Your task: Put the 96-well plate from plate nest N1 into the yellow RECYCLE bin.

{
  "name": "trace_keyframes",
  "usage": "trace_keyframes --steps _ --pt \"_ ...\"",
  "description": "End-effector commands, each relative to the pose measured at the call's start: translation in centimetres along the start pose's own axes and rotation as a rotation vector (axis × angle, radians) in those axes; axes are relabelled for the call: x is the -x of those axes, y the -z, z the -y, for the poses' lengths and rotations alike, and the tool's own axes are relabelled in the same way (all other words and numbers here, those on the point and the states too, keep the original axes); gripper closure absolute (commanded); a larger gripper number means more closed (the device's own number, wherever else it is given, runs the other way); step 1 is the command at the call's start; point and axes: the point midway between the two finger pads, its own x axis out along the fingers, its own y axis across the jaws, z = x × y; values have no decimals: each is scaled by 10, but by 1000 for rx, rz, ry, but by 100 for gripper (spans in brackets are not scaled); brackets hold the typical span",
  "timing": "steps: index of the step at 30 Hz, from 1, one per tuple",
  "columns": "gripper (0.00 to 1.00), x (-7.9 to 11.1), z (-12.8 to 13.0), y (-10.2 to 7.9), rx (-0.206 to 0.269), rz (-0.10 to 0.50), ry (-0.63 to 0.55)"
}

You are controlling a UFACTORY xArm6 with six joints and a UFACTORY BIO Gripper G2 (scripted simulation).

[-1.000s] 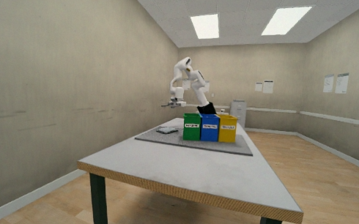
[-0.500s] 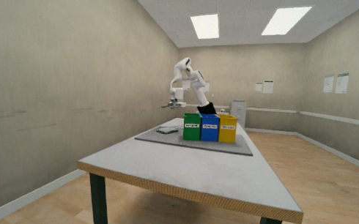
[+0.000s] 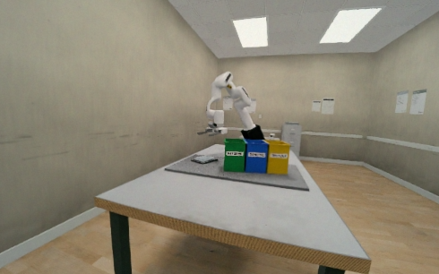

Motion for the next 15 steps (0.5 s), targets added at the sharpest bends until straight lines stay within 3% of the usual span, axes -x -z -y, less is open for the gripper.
trace_keyframes --steps 1,15 --pt "63 -1 0 7 0 4 1" --pt "63 -1 0 27 0 4 0"
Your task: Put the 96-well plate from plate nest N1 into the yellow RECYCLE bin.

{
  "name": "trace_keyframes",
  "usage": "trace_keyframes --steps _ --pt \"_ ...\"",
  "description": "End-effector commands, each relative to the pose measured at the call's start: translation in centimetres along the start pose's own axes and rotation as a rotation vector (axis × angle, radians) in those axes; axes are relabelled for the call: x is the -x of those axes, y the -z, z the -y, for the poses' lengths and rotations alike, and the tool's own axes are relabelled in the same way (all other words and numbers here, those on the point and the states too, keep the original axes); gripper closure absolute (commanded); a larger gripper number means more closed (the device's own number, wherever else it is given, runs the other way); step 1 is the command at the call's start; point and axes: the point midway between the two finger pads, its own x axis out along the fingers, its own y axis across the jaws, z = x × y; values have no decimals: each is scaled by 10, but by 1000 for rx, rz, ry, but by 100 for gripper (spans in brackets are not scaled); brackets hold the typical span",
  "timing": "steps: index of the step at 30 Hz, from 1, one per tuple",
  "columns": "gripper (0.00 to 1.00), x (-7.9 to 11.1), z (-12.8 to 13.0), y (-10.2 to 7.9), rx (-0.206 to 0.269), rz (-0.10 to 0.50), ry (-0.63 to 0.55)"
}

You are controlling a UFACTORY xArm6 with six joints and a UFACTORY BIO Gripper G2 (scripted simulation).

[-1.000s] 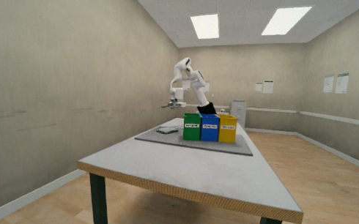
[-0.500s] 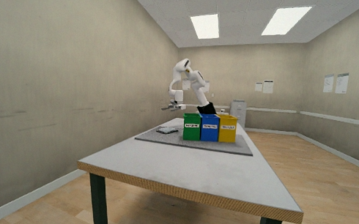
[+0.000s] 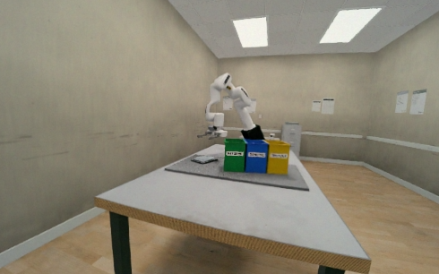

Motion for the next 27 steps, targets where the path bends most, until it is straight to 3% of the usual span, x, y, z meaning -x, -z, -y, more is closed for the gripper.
trace_keyframes --steps 1,27 --pt "63 -1 0 7 0 4 0" --pt "63 -1 0 43 0 4 0"
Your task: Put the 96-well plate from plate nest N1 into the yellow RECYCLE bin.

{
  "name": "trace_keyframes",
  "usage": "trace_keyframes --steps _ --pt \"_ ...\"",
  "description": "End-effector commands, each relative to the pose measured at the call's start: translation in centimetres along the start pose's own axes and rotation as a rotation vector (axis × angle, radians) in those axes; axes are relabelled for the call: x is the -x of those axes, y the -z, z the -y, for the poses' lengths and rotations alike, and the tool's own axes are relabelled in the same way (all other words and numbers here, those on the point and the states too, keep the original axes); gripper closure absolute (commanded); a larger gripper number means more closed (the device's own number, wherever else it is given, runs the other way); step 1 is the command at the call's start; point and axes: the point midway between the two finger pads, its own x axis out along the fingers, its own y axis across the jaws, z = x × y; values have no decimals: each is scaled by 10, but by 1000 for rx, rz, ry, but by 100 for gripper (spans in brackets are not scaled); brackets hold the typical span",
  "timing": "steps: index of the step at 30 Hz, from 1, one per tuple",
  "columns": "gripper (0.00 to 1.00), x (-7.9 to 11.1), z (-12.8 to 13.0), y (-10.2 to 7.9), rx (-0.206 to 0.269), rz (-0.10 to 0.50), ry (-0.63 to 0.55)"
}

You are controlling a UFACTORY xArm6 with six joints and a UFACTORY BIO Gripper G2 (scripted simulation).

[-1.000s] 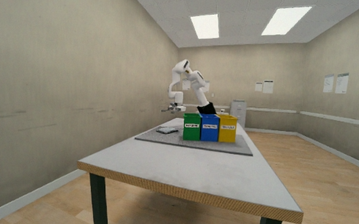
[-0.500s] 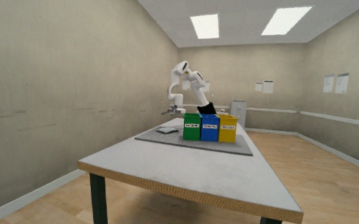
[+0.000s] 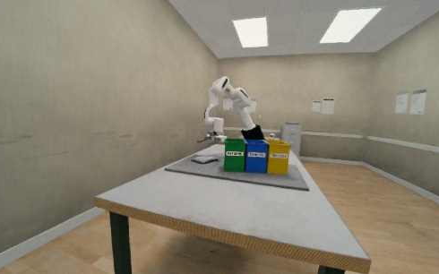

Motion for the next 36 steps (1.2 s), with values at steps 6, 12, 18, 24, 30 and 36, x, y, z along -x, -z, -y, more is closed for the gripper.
trace_keyframes --steps 6,12,18,24,30,36 --pt "63 -1 0 15 0 3 0" --pt "63 -1 0 21 0 3 0" --pt "63 -1 0 31 0 3 0" --pt "63 -1 0 41 0 3 0" --pt "63 -1 0 48 0 3 0" --pt "63 -1 0 58 0 3 0"
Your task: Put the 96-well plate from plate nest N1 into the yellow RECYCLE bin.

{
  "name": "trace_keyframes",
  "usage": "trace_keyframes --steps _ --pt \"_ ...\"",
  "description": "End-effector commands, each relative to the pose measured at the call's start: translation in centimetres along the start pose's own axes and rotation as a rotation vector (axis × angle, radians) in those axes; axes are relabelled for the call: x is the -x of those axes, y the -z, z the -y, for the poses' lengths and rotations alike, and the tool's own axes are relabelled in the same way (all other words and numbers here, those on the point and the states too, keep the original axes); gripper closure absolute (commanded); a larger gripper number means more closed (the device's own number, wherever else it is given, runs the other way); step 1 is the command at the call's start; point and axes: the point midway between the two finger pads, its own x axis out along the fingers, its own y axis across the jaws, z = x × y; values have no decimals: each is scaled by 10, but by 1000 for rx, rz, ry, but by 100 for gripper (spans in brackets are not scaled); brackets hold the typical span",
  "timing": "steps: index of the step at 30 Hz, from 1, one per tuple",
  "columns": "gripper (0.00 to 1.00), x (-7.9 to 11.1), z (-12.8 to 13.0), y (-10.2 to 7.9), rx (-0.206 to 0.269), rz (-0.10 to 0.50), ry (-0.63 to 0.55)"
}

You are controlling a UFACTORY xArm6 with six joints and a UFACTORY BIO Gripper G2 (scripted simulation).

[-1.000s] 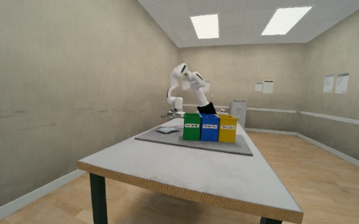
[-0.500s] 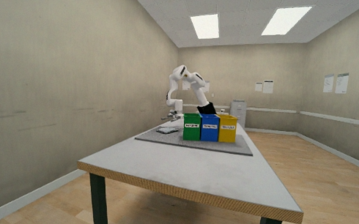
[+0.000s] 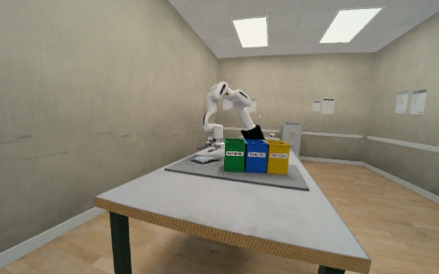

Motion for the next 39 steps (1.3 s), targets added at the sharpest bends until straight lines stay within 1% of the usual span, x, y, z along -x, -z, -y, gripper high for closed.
trace_keyframes --steps 1,19,33,39 --pt "63 -1 0 7 0 3 0" --pt "63 -1 0 33 0 3 0" --pt "63 -1 0 33 0 3 0" --pt "63 -1 0 37 0 3 0"
